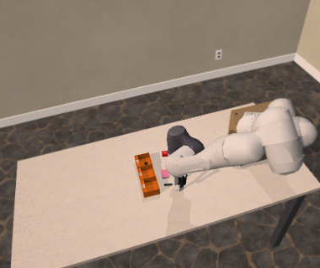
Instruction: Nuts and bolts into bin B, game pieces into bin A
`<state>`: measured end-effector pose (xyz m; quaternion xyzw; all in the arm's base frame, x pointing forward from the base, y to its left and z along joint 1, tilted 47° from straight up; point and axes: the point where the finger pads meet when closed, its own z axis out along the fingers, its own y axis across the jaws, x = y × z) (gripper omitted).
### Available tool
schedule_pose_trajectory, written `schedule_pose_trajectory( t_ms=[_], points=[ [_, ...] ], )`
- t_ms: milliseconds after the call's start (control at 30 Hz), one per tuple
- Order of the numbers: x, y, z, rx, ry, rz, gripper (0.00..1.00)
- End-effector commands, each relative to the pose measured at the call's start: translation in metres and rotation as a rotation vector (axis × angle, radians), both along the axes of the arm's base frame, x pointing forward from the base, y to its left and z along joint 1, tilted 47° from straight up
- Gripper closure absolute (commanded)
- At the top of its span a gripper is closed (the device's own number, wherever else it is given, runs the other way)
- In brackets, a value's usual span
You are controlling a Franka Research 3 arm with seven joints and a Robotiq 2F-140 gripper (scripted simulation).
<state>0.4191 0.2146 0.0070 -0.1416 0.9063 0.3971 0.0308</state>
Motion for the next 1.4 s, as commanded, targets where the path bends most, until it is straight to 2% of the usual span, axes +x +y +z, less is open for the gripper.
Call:
schedule_pose_trajectory(
  t_ms=[0,33,67,1100,1367],
  points=[
    [0.000,0.001,0.000,0.001,-0.007,0.003,0.75],
    [0.000,0.001,0.001,0.001,-0.007,0.003,0.75],
    [0.000,0.001,0.001,0.001,-0.007,0.003,0.87],
    [0.000,0.001,0.001,0.001,-0.007,0.003,0.87],
    [0.001,-0.018,0.019,0.001,-0.007,0.003,0.87]
  ],
)
